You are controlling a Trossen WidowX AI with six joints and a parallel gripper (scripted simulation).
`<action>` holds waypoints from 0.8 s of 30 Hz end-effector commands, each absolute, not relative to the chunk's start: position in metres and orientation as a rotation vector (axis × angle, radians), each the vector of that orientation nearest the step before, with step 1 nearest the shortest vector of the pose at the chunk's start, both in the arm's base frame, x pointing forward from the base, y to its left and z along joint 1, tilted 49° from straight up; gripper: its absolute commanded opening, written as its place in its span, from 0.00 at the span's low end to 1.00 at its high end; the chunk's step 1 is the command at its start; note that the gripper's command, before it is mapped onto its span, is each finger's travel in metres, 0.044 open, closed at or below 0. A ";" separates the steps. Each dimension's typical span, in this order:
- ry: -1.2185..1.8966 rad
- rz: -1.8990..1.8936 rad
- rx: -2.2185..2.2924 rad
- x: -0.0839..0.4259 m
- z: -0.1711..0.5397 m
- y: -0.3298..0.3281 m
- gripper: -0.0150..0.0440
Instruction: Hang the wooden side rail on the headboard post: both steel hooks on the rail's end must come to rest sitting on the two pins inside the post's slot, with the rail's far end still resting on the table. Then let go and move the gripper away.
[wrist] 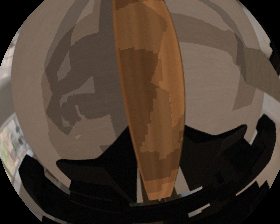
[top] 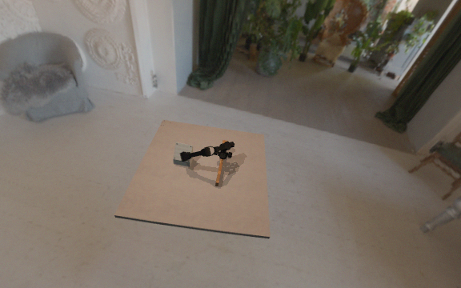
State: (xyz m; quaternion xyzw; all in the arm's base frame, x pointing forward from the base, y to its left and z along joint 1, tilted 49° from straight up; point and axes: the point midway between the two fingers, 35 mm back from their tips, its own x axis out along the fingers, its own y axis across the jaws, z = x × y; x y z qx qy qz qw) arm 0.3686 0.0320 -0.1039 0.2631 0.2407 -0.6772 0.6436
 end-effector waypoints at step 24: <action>0.546 -1.530 0.608 0.370 -0.105 0.040 0.25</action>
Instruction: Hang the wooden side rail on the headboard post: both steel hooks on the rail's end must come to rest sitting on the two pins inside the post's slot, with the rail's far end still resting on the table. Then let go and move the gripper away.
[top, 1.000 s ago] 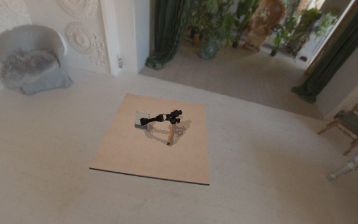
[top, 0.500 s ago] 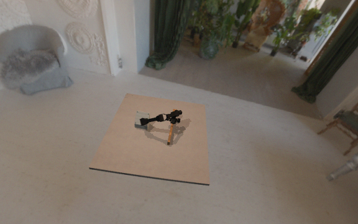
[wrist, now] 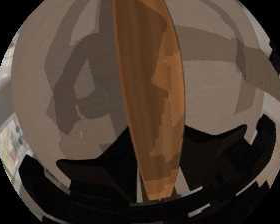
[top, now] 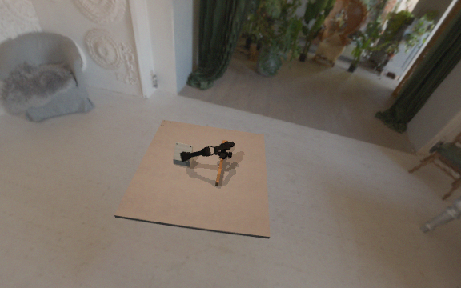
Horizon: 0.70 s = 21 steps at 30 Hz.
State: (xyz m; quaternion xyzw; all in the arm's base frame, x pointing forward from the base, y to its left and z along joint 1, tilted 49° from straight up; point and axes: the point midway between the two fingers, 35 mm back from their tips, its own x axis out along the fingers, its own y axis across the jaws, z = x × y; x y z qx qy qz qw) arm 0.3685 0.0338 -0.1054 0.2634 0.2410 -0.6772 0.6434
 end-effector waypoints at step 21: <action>0.546 -1.530 0.608 0.370 -0.106 0.042 0.25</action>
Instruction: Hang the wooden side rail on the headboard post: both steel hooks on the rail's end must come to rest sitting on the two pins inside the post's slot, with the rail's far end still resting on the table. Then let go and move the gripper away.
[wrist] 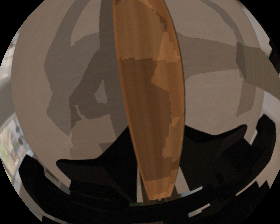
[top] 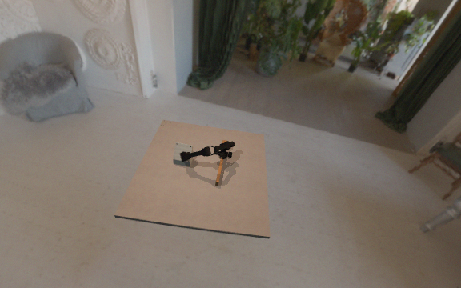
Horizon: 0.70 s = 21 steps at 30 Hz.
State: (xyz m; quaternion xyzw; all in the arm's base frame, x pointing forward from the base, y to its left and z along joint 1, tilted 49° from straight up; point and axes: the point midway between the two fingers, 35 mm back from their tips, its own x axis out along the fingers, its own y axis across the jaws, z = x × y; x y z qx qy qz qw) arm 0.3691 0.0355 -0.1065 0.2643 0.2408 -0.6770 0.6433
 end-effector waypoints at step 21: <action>0.546 -1.530 0.608 0.371 -0.108 0.043 0.25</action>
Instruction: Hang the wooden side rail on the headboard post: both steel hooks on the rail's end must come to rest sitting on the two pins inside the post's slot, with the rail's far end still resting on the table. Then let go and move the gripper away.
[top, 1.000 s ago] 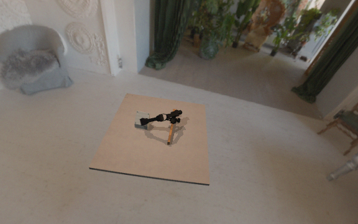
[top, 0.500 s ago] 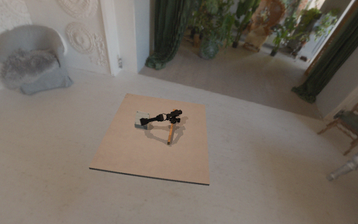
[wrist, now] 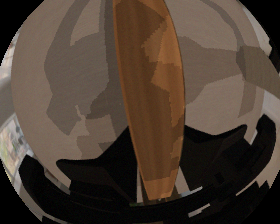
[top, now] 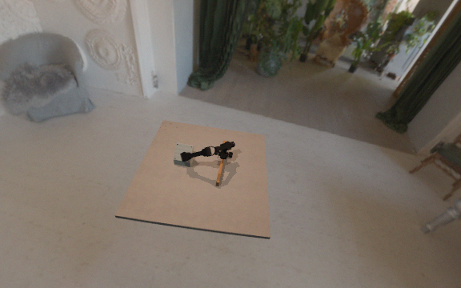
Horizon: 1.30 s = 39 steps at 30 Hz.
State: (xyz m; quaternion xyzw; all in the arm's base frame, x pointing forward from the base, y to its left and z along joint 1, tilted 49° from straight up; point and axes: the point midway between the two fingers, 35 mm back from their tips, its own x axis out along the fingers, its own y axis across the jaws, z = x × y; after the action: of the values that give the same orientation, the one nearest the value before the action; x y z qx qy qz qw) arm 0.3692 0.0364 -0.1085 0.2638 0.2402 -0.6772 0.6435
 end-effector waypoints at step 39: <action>0.546 -1.529 0.608 0.370 -0.111 0.046 0.25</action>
State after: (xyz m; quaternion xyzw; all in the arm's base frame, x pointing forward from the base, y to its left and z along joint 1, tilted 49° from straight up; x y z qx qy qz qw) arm 0.3690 0.0396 -0.1110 0.2644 0.2409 -0.6769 0.6433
